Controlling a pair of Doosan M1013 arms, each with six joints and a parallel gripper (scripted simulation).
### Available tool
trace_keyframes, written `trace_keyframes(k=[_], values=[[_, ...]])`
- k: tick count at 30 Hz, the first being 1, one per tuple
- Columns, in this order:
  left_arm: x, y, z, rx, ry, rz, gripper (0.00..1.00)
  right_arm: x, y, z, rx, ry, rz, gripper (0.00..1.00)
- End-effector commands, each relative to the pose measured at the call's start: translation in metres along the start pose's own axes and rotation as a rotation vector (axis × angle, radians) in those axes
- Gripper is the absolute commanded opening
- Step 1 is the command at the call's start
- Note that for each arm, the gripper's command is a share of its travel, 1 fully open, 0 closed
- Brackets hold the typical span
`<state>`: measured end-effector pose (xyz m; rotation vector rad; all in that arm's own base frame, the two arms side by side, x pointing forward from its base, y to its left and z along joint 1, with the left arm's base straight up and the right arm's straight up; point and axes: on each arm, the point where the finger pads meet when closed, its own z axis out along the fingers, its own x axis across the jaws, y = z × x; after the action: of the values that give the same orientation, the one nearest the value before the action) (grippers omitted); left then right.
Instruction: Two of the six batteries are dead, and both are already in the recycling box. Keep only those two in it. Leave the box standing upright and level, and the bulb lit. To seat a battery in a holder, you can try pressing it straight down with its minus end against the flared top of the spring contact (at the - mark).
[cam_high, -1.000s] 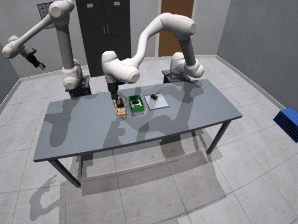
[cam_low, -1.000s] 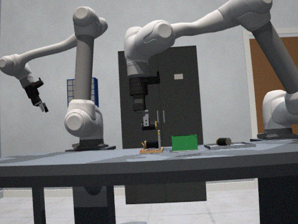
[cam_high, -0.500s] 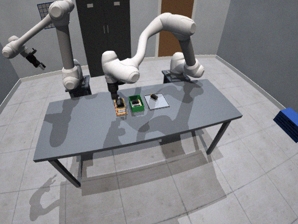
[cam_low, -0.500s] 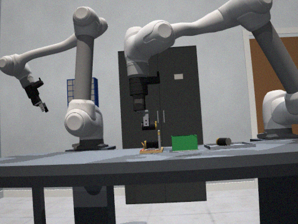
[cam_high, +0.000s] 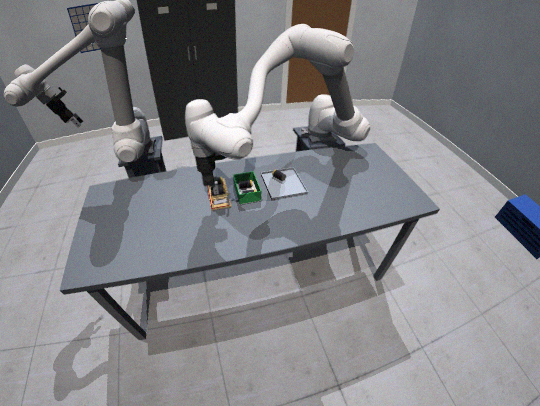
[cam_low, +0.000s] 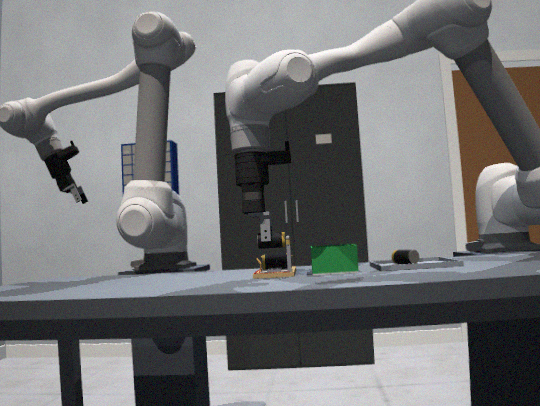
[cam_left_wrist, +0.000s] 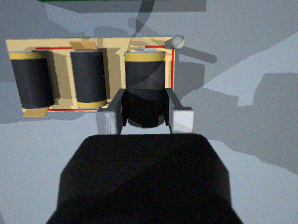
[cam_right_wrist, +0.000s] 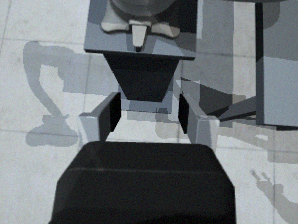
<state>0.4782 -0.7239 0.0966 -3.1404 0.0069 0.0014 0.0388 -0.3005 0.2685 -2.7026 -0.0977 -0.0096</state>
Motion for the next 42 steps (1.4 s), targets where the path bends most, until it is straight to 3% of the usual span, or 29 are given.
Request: trace_keyframes(k=[1,7,42], values=[[0.001,0.001,0.006,-0.003,0.002,0.0,0.57,0.0,0.0,-0.001,-0.001,0.0,0.0,1.0],[0.001,0.001,0.019,-0.003,0.002,0.0,0.57,0.0,0.0,-0.001,-0.001,0.0,0.0,1.0],[0.001,0.001,0.019,-0.003,0.002,0.0,0.57,0.0,0.0,-0.001,-0.001,0.0,0.0,1.0]])
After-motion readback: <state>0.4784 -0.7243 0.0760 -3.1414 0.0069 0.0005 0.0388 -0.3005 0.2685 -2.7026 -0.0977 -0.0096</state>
